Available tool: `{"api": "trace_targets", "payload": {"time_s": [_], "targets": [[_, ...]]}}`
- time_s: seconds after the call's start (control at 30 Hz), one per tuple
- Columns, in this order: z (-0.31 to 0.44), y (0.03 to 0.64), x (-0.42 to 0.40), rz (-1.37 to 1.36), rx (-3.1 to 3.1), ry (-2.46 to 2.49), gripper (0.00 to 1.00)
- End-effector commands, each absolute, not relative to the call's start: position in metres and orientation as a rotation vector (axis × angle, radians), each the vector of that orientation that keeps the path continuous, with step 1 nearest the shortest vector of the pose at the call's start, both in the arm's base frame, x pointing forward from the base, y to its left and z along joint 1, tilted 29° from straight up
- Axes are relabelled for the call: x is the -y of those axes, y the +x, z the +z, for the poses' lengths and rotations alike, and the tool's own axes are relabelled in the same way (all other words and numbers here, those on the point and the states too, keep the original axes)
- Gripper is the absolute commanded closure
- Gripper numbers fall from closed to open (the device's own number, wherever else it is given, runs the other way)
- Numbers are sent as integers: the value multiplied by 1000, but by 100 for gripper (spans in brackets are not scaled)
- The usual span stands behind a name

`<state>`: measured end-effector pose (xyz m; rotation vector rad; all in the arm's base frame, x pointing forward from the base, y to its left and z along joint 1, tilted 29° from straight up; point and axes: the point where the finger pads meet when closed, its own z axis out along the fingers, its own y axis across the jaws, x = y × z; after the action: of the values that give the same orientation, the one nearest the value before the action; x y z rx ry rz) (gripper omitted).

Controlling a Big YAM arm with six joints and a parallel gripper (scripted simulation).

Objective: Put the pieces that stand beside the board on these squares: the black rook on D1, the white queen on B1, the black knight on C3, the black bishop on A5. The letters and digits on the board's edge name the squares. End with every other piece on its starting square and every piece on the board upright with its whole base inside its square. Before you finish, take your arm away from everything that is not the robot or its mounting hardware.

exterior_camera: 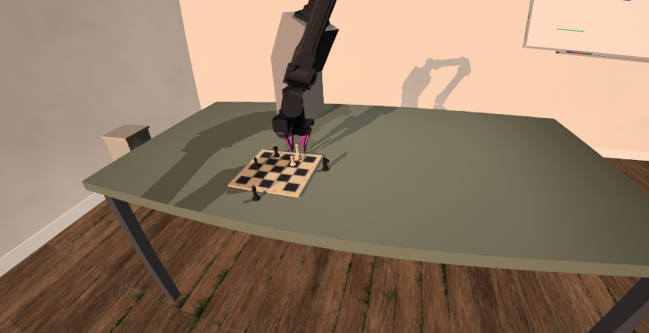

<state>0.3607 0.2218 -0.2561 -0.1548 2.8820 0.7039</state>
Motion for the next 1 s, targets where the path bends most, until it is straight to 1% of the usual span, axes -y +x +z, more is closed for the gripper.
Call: {"api": "trace_targets", "payload": {"time_s": [0.0,0.47,0.97], "targets": [[-255,365,-225,707,-2867,-151,60],[-241,360,-210,699,-2878,-140,60],[-182,352,-180,702,-2872,-142,60]]}}
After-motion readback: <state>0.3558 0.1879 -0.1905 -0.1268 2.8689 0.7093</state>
